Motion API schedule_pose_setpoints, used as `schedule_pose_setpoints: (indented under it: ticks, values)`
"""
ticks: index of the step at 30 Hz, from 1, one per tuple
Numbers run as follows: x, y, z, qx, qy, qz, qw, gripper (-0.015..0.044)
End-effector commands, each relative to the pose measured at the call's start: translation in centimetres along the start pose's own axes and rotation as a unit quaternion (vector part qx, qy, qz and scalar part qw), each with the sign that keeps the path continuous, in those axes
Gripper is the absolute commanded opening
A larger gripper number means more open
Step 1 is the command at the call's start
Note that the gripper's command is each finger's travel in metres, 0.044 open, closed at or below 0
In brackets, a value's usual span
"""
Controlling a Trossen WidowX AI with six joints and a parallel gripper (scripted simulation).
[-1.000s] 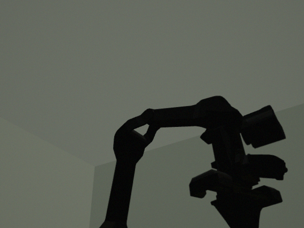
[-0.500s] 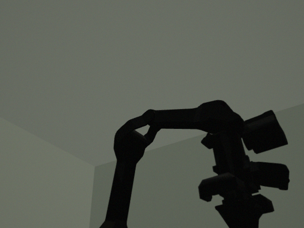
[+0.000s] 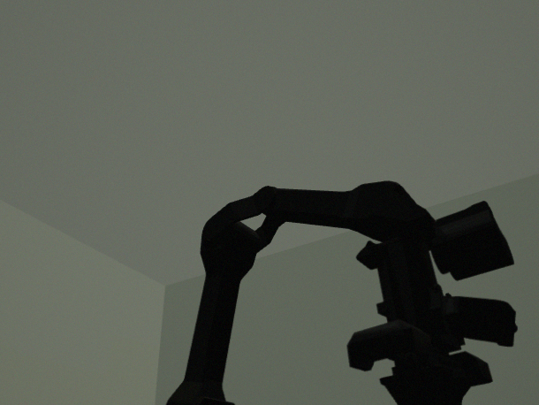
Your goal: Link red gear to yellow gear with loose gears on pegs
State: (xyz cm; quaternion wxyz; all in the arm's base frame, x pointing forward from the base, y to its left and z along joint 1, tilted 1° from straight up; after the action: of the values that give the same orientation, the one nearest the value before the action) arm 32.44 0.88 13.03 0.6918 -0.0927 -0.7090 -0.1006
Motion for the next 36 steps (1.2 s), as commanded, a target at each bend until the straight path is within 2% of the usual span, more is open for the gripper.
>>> schedule_pose_setpoints:
  ticks: [1, 9, 13, 33, 36]
  values:
    - [-0.7, 0.0, 0.1, -0.045, 0.001, -0.001, 0.999, 0.0]
    - [-1.1, 0.0, 0.1, -0.148, 0.001, -0.001, 0.989, 0.0]
    - [-1.2, -0.1, 0.0, -0.152, 0.001, -0.001, 0.988, 0.0]
    - [-1.7, -0.1, 0.1, 0.082, 0.001, -0.001, 0.997, 0.0]
    - [-1.8, 0.0, 0.0, 0.084, 0.001, -0.001, 0.996, 0.0]
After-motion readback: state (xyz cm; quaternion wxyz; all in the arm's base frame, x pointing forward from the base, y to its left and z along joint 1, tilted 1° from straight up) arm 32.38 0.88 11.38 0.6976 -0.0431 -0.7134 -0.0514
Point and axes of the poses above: the point midway between the two fingers, 35 mm back from their tips, its own x axis back along the fingers, its own y axis across the jaws, z = x × y, the point moved 4 cm from there along x, back along the fingers, and after that the axes turned 12 degrees about -x, right-handed, at the moved point
